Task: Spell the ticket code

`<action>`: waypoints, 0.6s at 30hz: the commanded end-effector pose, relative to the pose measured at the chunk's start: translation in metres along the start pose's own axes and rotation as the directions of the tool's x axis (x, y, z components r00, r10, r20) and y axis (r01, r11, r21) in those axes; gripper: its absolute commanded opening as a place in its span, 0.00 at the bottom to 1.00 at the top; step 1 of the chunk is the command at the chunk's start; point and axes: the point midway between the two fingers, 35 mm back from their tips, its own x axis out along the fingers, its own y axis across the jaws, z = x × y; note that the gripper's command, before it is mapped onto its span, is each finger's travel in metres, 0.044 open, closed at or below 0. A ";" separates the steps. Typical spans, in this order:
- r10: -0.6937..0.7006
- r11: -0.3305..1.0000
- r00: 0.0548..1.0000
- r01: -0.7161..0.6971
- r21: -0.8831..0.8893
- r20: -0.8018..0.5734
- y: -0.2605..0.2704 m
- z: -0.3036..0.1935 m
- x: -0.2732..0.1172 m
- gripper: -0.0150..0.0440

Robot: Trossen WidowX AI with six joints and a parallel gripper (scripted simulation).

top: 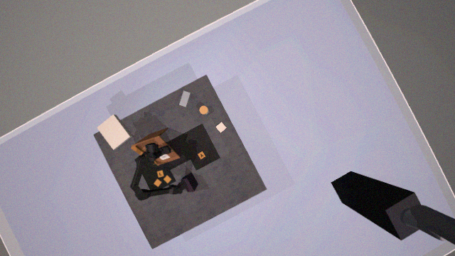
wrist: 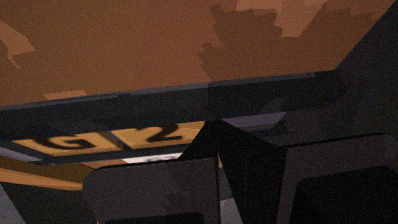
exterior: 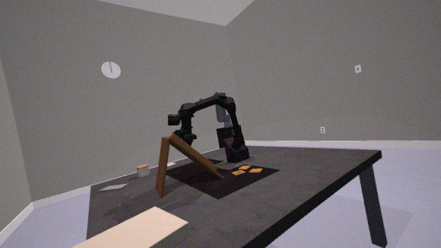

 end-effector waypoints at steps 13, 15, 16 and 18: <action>0.003 1.000 1.000 -0.003 0.003 0.004 0.007 0.001 -0.002 0.25; 0.003 1.000 1.000 -0.003 0.003 0.004 0.008 0.001 -0.002 0.25; 0.003 1.000 1.000 -0.003 0.003 0.004 0.008 0.001 -0.002 0.25; 0.003 1.000 1.000 -0.003 0.003 0.004 0.009 0.001 -0.002 0.25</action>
